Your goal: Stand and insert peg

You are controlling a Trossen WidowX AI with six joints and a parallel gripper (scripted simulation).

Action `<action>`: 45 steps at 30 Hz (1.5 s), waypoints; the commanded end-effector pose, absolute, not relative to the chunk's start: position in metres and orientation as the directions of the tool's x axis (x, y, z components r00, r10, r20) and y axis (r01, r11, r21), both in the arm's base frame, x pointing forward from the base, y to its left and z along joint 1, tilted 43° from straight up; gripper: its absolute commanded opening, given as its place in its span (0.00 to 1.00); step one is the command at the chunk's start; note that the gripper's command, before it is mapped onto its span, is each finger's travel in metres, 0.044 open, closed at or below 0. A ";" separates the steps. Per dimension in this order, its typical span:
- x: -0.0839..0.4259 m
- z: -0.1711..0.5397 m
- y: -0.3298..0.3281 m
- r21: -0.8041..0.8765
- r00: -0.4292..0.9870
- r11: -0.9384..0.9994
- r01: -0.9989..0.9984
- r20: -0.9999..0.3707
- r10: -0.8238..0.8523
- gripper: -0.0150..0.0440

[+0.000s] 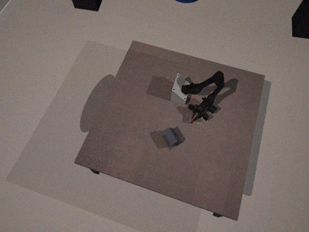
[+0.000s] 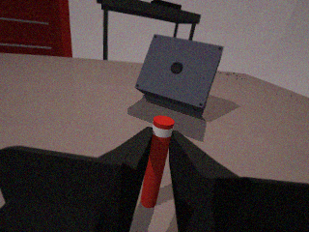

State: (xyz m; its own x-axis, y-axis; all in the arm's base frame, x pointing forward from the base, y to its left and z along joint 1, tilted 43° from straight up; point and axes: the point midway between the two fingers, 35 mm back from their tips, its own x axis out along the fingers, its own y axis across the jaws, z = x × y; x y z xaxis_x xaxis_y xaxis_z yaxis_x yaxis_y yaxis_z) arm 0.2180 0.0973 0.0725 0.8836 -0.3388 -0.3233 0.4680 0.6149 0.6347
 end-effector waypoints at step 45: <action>0.216 0.072 0.099 0.635 0.884 0.616 0.466 -0.309 -0.351 0.65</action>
